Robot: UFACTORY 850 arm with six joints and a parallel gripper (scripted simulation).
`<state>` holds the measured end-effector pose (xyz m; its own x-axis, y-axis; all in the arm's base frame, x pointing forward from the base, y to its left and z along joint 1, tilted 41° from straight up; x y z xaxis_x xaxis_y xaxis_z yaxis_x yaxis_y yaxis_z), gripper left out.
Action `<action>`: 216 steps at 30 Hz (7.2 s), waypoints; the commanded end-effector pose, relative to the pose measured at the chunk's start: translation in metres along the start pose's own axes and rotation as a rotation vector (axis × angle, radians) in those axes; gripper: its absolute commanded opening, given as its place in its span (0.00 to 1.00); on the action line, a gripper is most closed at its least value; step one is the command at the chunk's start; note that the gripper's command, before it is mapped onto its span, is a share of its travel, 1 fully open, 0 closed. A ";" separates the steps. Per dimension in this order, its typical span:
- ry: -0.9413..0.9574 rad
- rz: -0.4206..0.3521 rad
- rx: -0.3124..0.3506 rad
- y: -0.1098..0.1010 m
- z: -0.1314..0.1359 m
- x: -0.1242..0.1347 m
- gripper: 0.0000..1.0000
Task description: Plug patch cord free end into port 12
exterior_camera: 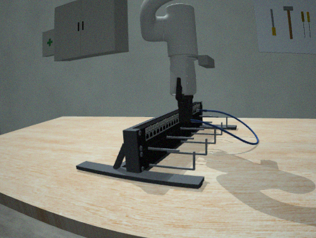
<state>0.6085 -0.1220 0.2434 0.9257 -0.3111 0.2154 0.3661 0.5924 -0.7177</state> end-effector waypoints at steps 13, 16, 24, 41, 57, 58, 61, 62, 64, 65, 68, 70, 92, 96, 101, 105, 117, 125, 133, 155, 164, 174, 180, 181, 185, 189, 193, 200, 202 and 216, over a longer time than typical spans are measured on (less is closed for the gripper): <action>-0.001 -0.005 0.000 -0.001 0.000 0.002 0.00; -0.001 -0.006 0.000 -0.001 0.000 0.002 0.00; -0.001 -0.006 0.000 -0.001 0.000 0.002 0.00; -0.001 -0.006 0.000 -0.001 0.000 0.001 0.00; -0.001 -0.006 0.000 -0.001 0.000 0.001 0.00; -0.001 -0.006 0.000 -0.001 0.000 0.001 0.00; -0.001 -0.006 0.000 -0.001 0.000 0.001 0.39; -0.001 -0.006 0.000 -0.001 0.000 0.001 0.39; -0.001 -0.006 0.000 -0.001 0.000 0.001 0.39; -0.001 -0.006 0.000 -0.001 0.000 0.001 0.39; -0.001 -0.006 0.000 -0.001 0.000 0.001 0.39; -0.001 -0.006 0.000 -0.001 0.000 0.001 0.39; -0.001 -0.006 0.000 -0.001 0.000 0.001 0.39; -0.001 -0.006 0.000 -0.001 0.000 0.001 0.39; -0.001 -0.006 0.000 -0.001 0.000 0.001 0.39; -0.001 -0.006 0.000 -0.001 0.000 0.001 0.39; -0.001 -0.006 0.000 -0.010 0.001 0.001 0.39; -0.001 -0.006 0.000 -0.031 0.002 0.000 0.39; -0.001 -0.006 0.000 -0.054 0.004 0.000 0.39; -0.001 -0.006 0.000 -0.081 0.006 -0.001 0.00; -0.001 -0.006 0.000 -0.081 0.006 -0.001 0.00; -0.001 -0.006 0.000 -0.081 0.006 -0.001 0.00; -0.001 -0.006 0.000 -0.081 0.006 -0.001 0.00; -0.001 -0.006 0.000 -0.081 0.006 -0.001 0.00; -0.001 -0.006 0.000 -0.081 0.006 -0.001 0.00; -0.001 -0.006 0.000 -0.081 0.006 -0.001 0.00; -0.001 -0.006 0.000 -0.081 0.006 -0.001 0.00; -0.001 -0.006 0.000 -0.081 0.006 -0.001 0.00; -0.001 -0.006 0.000 -0.081 0.006 -0.001 0.00; -0.001 -0.006 0.000 -0.081 0.006 -0.001 0.00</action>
<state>0.5785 -0.1642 0.3044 0.9239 -0.3138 0.2189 0.3705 0.5912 -0.7164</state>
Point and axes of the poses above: the point where the finger pads meet when closed, its own y axis out along the fingers, its own z axis across the jaws, x = y × z, the point moved 1 cm from there along -y, back along the fingers, and after that the axes turned 4 degrees about y, right-handed, at the moved point
